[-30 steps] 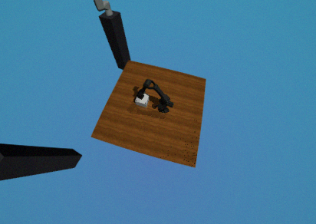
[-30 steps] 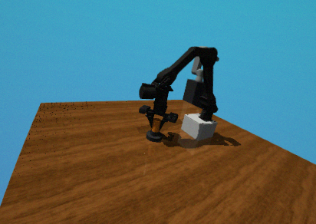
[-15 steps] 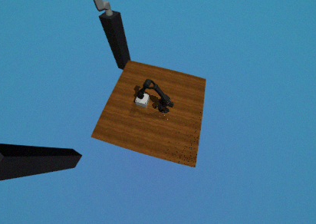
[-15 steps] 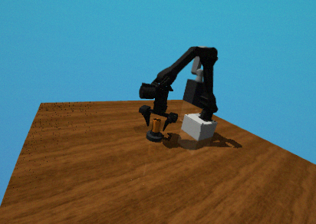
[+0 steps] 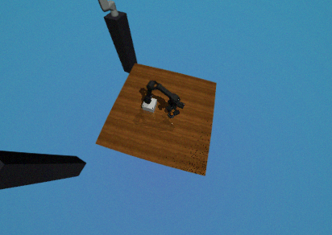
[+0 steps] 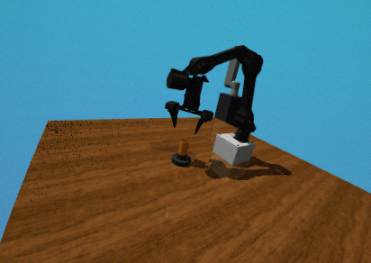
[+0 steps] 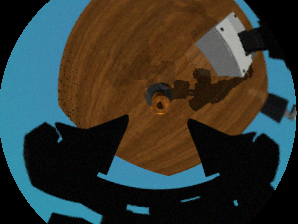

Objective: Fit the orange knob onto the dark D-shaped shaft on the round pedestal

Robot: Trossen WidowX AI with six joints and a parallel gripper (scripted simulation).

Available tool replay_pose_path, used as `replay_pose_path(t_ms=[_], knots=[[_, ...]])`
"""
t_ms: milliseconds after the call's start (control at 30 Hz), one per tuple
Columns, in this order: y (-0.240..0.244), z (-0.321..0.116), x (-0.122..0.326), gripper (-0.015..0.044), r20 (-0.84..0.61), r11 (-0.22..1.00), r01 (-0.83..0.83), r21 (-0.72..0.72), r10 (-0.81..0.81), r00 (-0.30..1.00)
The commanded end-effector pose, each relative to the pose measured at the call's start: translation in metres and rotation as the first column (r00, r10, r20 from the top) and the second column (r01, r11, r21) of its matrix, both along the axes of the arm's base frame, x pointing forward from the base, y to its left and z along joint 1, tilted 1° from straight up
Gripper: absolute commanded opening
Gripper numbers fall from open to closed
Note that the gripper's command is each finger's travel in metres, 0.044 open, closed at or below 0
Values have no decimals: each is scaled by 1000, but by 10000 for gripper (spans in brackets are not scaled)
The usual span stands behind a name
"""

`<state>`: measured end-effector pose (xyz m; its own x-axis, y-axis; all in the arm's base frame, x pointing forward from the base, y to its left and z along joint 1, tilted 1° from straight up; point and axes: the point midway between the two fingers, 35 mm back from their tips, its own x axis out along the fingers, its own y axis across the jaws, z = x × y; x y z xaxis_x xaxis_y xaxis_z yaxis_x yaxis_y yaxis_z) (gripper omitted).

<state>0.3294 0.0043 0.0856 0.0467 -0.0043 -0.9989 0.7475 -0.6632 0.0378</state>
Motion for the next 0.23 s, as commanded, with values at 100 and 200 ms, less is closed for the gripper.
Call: replay_pose_path(t_ms=[100,200], knots=[[0,3,0,440,-26,1000,1,0,-2,1000],[0,3,0,440,-26,1000,1,0,-2,1000]])
